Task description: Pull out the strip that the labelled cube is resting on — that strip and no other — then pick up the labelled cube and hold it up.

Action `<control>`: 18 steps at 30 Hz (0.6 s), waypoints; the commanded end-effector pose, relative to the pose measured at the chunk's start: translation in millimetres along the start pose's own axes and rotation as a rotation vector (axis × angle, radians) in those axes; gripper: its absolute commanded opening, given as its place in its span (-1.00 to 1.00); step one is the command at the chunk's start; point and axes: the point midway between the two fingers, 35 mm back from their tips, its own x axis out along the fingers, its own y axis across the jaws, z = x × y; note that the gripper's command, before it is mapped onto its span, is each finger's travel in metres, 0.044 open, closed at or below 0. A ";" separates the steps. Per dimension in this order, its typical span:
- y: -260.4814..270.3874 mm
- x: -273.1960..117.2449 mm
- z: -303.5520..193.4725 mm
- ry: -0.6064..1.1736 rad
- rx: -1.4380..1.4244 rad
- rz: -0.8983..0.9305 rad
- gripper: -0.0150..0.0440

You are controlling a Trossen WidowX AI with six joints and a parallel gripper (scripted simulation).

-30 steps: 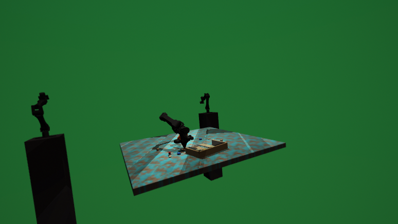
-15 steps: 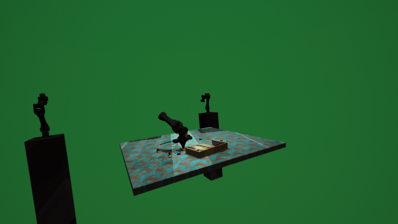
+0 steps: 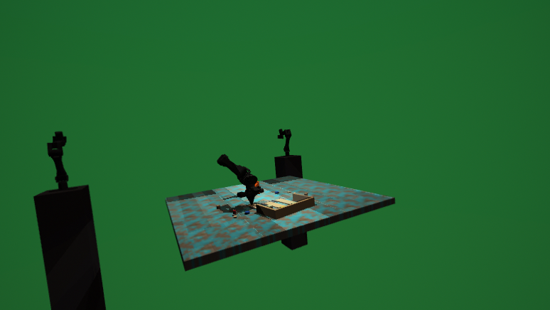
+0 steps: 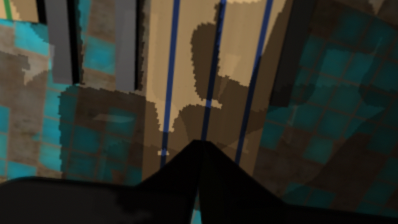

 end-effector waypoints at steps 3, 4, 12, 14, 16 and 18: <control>0.3 7.1 -15.9 0.027 -0.005 0.004 -0.49; 0.3 7.1 -17.3 0.027 -0.005 0.004 -0.49; 0.0 6.8 -28.9 0.027 -0.005 0.004 -0.49; -0.1 6.8 -31.8 0.028 -0.006 0.004 -0.49; -0.1 6.7 -34.7 0.028 -0.006 0.004 -0.49; -0.2 6.7 -37.5 0.028 -0.006 0.004 -0.49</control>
